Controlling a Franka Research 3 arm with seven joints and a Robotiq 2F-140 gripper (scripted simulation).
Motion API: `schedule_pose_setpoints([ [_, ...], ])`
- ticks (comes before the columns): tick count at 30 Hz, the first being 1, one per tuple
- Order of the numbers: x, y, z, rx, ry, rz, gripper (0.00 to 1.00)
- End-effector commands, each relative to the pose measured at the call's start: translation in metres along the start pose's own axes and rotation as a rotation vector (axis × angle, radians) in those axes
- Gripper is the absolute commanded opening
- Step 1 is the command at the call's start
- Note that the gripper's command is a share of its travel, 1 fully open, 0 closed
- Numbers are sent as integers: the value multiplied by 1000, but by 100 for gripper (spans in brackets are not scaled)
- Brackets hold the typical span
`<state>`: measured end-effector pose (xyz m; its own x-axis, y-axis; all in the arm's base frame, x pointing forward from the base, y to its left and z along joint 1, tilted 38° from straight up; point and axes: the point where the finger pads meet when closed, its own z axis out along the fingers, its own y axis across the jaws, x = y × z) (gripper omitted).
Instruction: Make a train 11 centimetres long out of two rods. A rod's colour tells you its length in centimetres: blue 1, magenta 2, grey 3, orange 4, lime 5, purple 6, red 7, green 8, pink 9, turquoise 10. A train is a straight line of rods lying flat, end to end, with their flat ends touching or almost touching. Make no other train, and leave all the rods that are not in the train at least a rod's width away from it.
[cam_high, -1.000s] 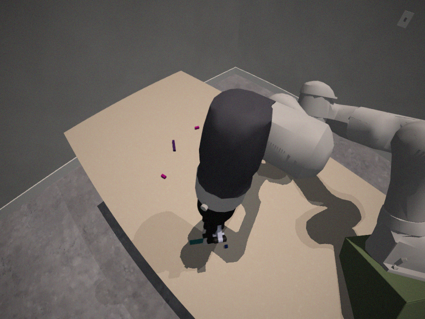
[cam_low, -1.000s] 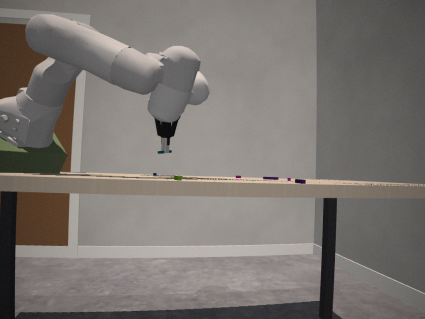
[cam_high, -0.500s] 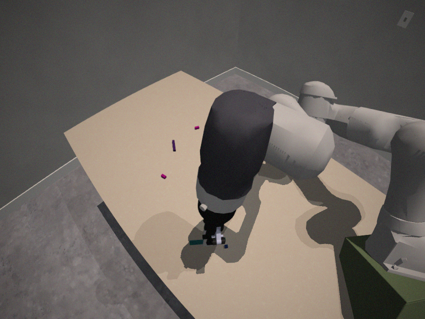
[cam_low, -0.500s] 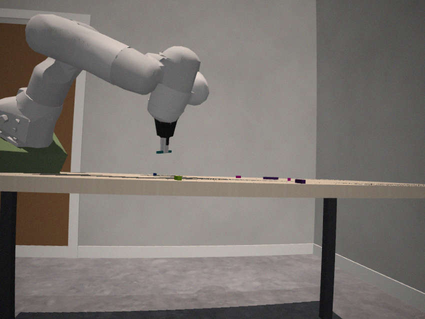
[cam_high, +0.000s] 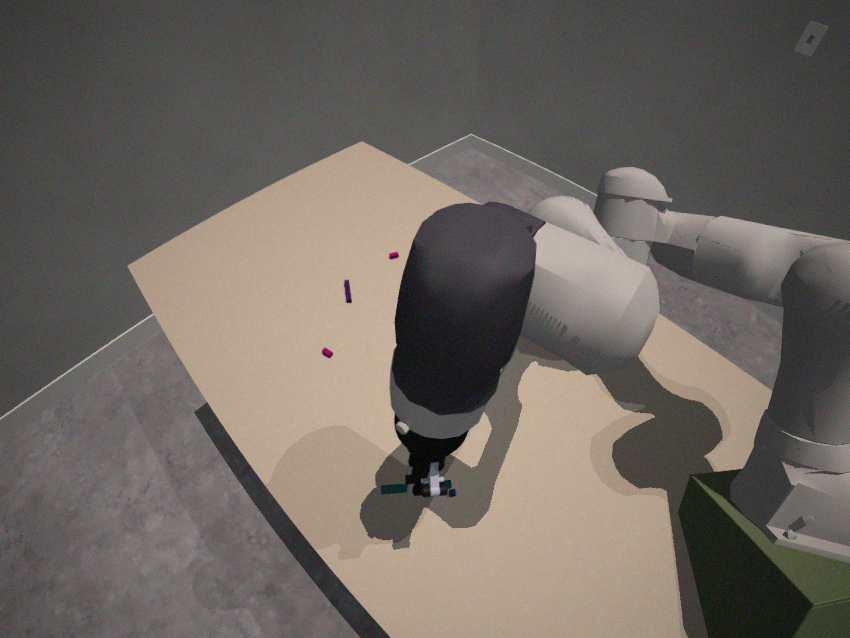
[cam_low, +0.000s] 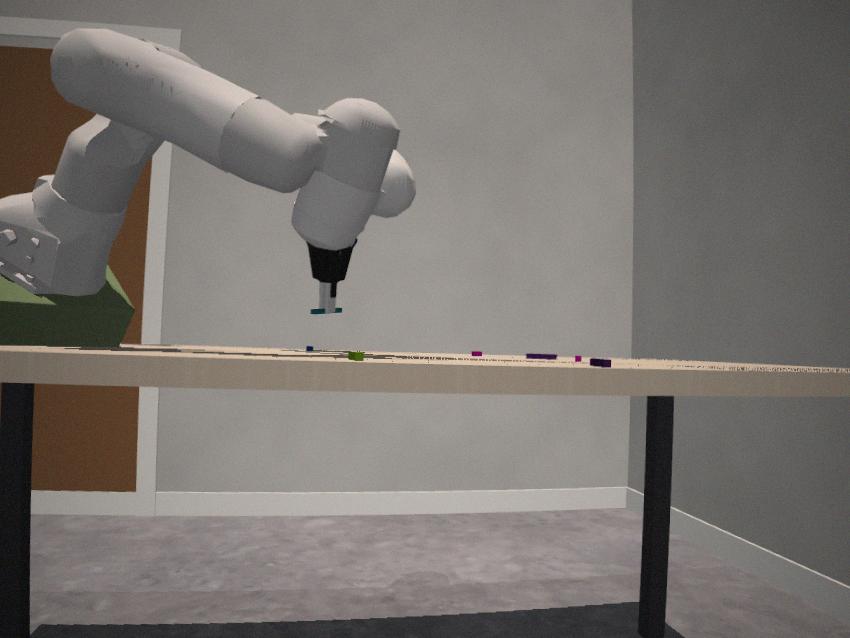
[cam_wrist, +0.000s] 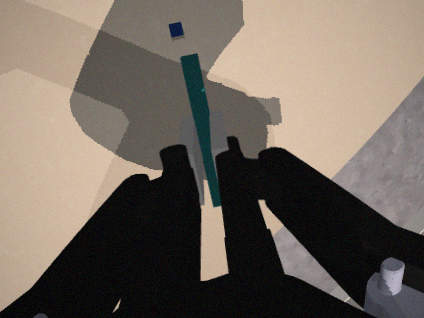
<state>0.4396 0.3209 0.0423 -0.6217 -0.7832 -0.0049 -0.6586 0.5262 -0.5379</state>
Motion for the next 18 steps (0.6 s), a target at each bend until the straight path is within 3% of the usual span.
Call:
schedule_pose_setpoints([
  [1, 0, -2, 13, 87, 102, 6, 12],
  [11, 4, -5, 55, 87, 102, 6, 12],
  [18, 6, -6, 67, 87, 102, 6, 12],
])
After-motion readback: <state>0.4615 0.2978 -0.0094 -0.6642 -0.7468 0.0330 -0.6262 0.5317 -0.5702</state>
